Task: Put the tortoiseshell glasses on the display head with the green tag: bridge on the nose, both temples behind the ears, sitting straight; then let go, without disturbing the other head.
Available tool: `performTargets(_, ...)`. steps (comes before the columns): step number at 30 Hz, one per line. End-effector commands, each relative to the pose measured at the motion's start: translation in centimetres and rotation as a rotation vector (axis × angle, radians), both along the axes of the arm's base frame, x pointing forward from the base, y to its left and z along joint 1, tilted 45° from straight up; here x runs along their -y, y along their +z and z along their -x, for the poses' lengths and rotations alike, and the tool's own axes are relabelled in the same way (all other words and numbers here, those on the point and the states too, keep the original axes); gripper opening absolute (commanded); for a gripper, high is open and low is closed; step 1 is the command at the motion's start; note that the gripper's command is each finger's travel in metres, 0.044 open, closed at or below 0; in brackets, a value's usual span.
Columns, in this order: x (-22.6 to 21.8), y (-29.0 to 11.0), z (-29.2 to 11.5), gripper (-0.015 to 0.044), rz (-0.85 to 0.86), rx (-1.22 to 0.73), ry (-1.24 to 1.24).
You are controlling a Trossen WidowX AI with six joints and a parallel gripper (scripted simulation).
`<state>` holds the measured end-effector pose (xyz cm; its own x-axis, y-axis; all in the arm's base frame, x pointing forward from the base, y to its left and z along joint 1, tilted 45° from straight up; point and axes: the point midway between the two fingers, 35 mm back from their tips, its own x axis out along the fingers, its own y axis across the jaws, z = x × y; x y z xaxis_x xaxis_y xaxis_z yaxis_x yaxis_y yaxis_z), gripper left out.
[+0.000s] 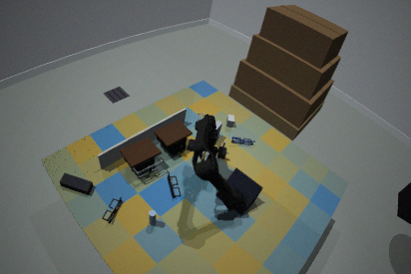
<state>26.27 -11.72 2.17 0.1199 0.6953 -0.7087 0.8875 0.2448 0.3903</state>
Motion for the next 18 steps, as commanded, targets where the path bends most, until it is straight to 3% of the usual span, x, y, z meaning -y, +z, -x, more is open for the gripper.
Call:
performTargets(1, -0.1, -0.1, 0.1, 0.014, 0.001, -0.002, 0.007)
performTargets(18, -1.9, -2.0, -0.3, 0.014, 0.002, -0.002, 0.006)
